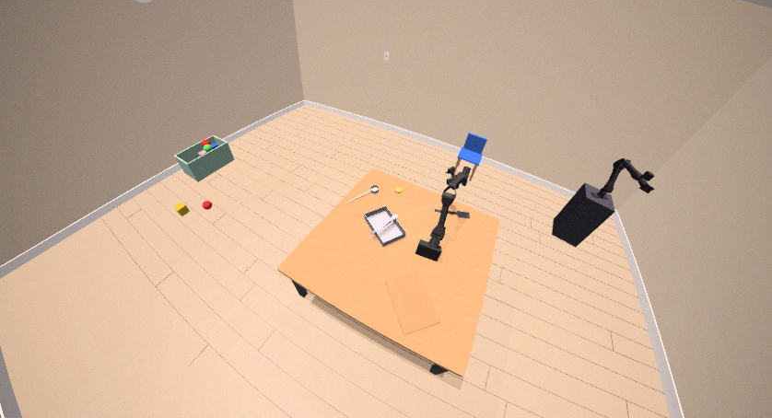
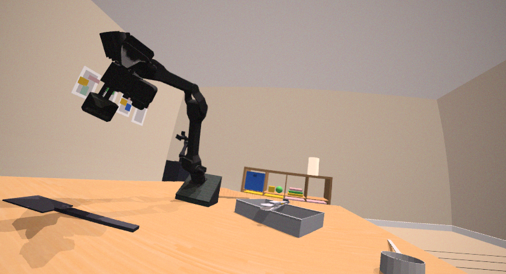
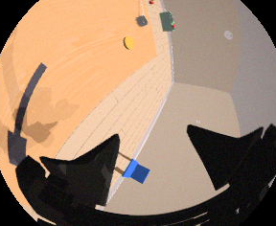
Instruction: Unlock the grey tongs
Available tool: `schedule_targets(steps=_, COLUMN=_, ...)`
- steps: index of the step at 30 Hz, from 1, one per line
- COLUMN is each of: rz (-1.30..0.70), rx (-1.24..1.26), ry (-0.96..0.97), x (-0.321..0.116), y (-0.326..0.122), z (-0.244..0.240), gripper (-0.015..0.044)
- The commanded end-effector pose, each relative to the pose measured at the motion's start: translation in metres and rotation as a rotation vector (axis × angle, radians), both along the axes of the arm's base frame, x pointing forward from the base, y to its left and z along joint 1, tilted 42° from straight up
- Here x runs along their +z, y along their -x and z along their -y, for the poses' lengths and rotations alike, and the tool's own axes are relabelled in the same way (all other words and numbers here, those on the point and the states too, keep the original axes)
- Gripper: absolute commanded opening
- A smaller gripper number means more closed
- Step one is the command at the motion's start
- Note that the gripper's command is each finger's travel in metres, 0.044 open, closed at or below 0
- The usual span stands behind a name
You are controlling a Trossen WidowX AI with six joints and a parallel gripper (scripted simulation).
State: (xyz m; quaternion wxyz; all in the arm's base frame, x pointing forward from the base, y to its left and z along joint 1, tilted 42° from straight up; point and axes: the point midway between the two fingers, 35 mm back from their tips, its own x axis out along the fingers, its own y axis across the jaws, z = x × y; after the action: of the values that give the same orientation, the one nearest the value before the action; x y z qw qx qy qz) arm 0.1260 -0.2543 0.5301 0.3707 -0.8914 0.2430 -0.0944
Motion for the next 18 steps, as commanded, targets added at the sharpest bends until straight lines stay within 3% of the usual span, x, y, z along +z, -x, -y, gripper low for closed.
schedule_targets(steps=1, rz=0.001, rx=0.001, ry=-0.003, x=-0.001, y=-0.001, z=0.000, gripper=0.0374)
schedule_targets(steps=6, rz=0.022, rx=0.012, ry=-0.077, x=-0.012, y=-0.016, z=0.010, gripper=0.0260)
schedule_targets(steps=13, rz=0.058, rx=0.035, ry=-0.306, x=-0.053, y=-0.075, z=0.029, gripper=0.0260)
schedule_targets(steps=18, rz=0.057, rx=0.131, ry=-0.416, x=-0.080, y=-0.138, z=0.014, gripper=0.0260)
